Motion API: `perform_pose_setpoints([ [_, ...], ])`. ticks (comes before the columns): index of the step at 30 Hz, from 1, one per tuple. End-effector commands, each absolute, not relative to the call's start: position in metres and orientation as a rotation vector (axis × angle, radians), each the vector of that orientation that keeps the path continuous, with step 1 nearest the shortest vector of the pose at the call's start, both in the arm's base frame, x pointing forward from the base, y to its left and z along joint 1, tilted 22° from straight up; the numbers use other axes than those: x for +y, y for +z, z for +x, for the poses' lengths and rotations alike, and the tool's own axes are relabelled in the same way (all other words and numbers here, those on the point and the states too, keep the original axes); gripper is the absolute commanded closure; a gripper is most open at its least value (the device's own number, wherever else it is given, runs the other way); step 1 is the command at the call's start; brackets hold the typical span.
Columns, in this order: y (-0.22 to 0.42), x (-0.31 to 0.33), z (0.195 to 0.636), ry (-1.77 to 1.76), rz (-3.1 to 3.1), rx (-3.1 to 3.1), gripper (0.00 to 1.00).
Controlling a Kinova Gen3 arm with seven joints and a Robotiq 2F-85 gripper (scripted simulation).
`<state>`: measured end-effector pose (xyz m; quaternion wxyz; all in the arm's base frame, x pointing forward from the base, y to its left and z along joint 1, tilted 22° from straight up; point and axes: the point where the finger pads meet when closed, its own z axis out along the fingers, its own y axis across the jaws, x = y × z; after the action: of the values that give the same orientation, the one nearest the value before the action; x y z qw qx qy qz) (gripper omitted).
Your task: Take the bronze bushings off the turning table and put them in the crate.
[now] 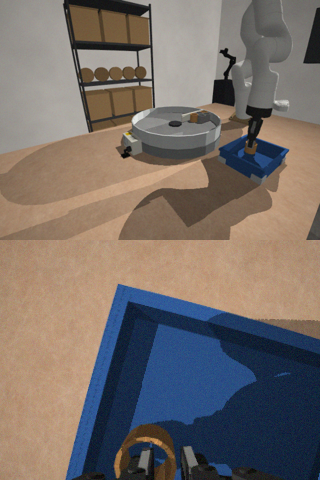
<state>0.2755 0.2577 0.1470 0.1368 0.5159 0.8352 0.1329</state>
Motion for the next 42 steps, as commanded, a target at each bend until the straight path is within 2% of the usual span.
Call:
perform_pose_setpoints([
  [1,0.1502,0.2587,0.2744,0.391,1.492,2.419,0.81],
  [42,0.1600,0.2571,0.2700,0.390,1.492,2.418,0.81],
])
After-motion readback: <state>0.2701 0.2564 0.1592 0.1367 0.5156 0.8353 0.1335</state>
